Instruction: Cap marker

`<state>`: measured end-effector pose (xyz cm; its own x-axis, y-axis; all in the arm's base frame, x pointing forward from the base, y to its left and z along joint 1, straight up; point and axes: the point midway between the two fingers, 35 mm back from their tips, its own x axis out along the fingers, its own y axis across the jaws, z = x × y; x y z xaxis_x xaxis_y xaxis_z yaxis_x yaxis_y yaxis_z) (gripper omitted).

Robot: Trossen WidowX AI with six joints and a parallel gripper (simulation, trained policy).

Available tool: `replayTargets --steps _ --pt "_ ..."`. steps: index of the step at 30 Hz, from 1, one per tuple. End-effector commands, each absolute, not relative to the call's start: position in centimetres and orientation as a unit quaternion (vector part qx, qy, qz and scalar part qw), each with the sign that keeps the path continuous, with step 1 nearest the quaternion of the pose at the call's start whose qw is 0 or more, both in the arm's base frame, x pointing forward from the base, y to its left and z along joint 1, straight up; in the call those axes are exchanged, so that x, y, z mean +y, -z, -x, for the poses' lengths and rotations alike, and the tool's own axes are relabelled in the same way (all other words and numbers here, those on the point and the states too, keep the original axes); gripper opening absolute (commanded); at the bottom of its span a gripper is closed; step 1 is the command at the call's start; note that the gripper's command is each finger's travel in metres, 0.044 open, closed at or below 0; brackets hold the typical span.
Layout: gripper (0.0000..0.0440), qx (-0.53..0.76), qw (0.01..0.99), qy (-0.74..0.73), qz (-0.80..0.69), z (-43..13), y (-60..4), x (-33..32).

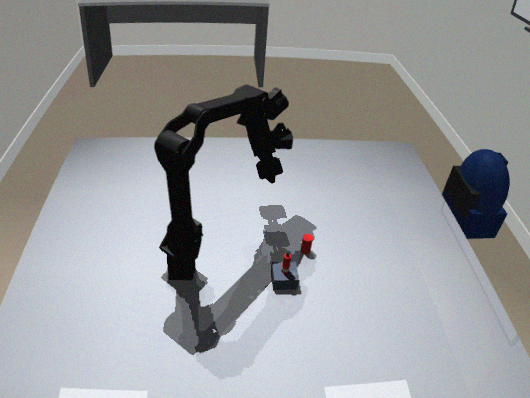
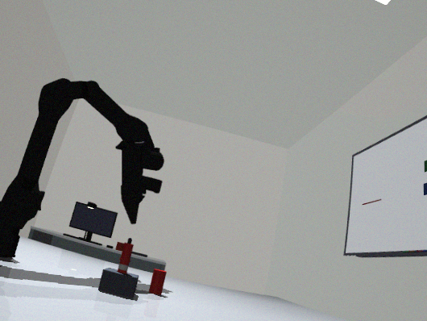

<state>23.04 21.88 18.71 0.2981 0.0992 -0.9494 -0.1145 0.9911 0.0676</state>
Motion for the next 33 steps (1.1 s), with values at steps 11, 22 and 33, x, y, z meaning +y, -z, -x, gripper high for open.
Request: replayTargets --steps 11,22,33 --pt "0.0330 0.620 0.784 -0.028 -0.026 -25.9 -18.2 20.0" --pt "0.0329 0.640 0.766 0.004 -0.048 -27.9 -17.5 18.0" --pt "0.0328 0.659 0.749 0.032 -0.064 -29.8 -16.6 15.7"
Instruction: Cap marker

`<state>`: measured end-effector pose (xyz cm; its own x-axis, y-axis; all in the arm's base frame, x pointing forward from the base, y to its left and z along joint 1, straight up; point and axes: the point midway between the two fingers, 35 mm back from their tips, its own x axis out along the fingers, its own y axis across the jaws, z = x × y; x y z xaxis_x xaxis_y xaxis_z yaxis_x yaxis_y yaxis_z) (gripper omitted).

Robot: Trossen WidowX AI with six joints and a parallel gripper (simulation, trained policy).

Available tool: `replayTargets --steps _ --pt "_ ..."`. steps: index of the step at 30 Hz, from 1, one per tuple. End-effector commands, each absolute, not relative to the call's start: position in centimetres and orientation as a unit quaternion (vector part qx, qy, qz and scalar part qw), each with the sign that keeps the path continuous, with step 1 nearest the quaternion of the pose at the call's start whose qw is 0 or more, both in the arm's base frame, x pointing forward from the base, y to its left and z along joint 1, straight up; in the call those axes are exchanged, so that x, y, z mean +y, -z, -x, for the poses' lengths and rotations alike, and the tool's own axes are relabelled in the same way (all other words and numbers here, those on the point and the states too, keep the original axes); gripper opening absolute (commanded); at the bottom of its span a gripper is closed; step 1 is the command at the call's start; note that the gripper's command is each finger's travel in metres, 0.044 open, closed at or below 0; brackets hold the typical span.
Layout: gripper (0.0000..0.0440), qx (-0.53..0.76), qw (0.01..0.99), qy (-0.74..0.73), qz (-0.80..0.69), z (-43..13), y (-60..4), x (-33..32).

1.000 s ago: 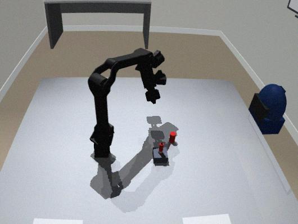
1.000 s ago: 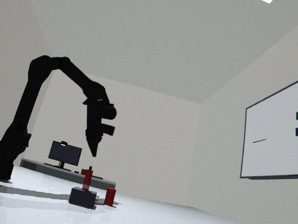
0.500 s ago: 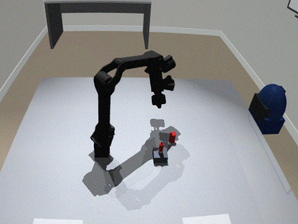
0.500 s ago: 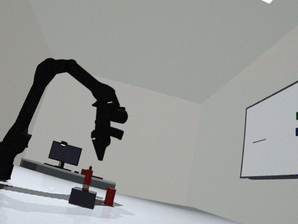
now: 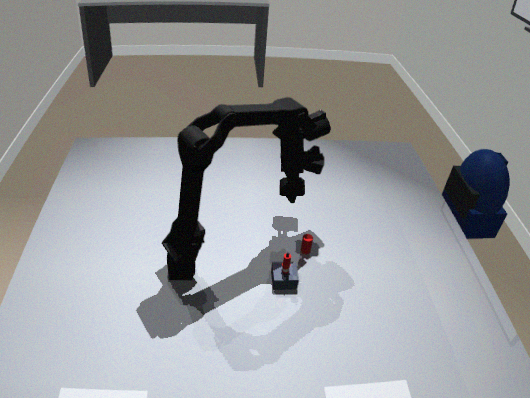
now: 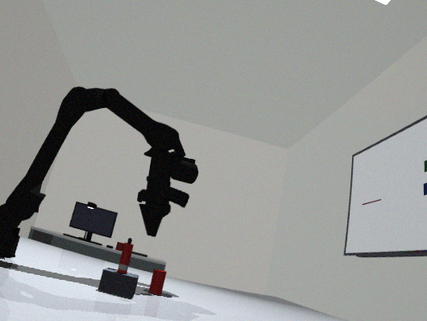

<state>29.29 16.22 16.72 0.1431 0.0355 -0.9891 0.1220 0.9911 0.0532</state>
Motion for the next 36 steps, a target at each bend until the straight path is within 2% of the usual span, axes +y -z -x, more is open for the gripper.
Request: replayTargets --steps 1,36 --pt "0.0328 0.661 0.747 0.035 -0.066 -29.9 -16.5 15.5" --pt "0.0315 0.709 0.695 0.081 -0.093 -33.8 -12.7 8.9"
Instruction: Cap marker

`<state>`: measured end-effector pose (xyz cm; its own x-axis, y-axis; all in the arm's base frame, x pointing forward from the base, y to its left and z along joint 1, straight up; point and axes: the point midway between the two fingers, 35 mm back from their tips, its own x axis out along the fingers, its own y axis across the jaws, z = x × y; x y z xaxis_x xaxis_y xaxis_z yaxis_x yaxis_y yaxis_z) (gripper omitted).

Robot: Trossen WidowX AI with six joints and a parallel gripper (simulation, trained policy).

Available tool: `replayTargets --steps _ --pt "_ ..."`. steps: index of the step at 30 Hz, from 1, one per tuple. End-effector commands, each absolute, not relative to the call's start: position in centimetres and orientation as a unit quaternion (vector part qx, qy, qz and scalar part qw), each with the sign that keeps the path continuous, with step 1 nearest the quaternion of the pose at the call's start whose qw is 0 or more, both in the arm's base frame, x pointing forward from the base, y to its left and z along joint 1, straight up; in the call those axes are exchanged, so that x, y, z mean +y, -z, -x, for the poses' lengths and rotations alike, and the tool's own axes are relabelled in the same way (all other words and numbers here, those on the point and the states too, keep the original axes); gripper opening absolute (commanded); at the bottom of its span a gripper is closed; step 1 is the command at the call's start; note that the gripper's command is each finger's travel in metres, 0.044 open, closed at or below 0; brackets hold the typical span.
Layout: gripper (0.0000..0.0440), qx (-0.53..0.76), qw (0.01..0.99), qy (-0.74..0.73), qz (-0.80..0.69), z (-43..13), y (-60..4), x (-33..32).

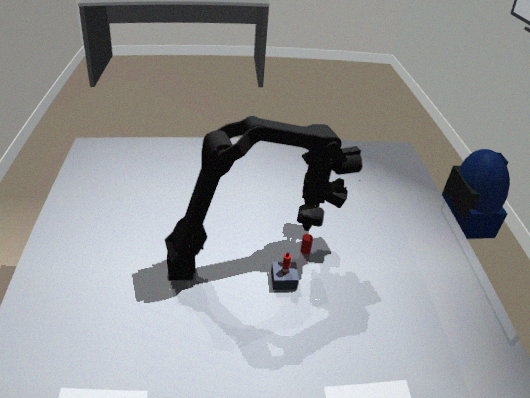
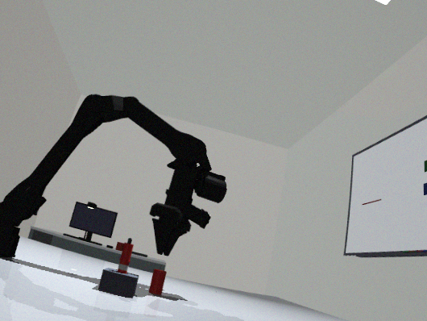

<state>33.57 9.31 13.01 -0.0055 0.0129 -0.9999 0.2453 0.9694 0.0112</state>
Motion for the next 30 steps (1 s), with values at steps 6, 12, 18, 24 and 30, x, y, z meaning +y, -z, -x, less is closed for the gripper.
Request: replayTargets --steps 6,12,18,24,30 --pt "0.0307 0.717 0.686 0.081 -0.094 -34.1 -11.7 8.2" --pt "0.0298 0.727 0.677 0.079 -0.091 -34.2 -10.5 7.7" --pt "0.0287 0.739 0.665 0.075 -0.084 -34.0 -9.0 7.5" --pt "0.0274 0.749 0.655 0.069 -0.073 -33.7 -7.4 7.3" --pt "0.0246 0.750 0.655 0.066 -0.058 -33.6 -6.4 7.1"
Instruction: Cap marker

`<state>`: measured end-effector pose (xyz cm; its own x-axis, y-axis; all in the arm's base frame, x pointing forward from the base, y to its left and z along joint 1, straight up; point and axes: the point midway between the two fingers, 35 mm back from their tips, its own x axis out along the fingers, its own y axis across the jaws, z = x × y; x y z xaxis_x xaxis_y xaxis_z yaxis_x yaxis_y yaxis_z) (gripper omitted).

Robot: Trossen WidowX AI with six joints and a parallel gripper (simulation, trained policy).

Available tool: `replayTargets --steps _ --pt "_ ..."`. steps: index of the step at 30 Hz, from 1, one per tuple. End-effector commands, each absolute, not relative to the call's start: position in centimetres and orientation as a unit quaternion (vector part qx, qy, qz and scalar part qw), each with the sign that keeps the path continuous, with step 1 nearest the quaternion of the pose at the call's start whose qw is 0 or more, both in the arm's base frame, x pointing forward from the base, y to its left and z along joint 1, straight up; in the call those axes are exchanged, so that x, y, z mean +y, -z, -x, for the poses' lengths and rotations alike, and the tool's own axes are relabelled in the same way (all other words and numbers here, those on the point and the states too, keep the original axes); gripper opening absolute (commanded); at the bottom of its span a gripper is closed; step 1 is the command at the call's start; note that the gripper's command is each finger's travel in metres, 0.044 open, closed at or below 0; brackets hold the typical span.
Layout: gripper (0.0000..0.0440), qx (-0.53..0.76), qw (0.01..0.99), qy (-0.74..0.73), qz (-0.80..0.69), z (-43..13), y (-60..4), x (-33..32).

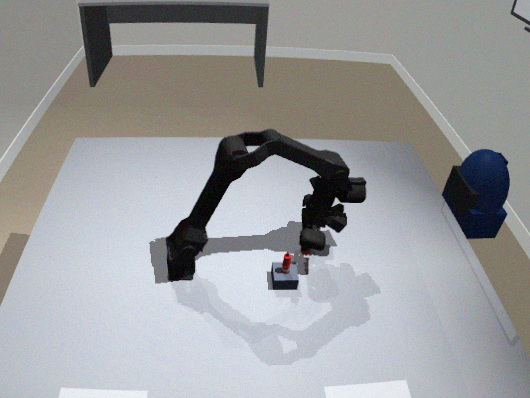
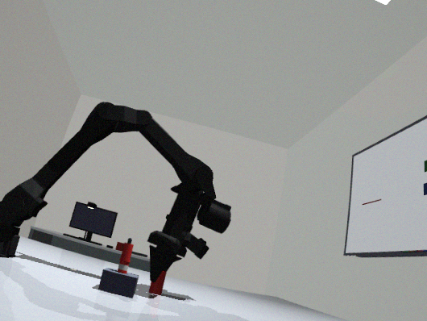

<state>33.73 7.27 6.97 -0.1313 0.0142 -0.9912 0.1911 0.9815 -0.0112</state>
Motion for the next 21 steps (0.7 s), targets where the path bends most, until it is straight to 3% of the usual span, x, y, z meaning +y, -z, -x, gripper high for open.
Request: replayTargets --steps 1,3,9,21 --pt "0.0237 0.750 0.656 0.066 -0.055 -33.6 -6.3 7.0" --pt "0.0204 0.748 0.658 0.066 -0.051 -33.6 -6.2 7.0" --pt "0.0047 0.742 0.666 0.065 -0.042 -33.5 -7.0 6.8" --pt "0.0023 0.721 0.688 0.064 -0.047 -33.8 -11.2 6.0"
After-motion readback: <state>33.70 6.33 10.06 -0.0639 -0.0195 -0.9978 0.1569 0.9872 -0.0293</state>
